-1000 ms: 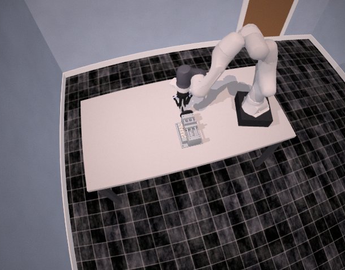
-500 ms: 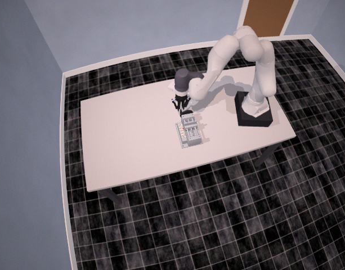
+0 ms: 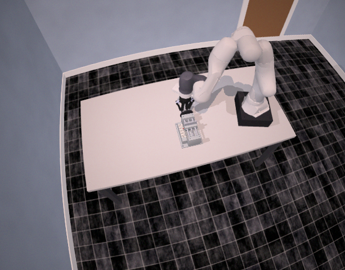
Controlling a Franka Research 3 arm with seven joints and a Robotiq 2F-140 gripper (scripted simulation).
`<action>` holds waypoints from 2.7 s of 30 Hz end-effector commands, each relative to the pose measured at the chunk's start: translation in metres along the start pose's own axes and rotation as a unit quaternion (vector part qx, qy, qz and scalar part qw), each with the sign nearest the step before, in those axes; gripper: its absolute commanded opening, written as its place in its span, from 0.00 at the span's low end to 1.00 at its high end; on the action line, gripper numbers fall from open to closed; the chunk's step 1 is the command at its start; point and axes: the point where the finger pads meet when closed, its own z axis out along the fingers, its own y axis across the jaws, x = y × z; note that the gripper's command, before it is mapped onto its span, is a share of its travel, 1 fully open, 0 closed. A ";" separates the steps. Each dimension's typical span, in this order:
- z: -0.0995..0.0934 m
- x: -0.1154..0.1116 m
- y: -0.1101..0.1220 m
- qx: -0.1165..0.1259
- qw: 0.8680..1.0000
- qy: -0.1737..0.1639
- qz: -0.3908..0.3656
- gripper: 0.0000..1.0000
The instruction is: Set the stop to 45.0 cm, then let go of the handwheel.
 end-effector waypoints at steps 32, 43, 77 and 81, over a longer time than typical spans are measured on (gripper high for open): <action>-0.037 0.000 0.042 -0.001 1.000 0.000 -0.003 0.04; -0.062 0.000 0.026 -0.001 1.000 0.000 -0.003 0.04; -0.056 0.000 -0.018 -0.001 1.000 0.000 -0.003 0.04; -0.053 0.000 -0.021 -0.001 1.000 0.000 -0.003 0.04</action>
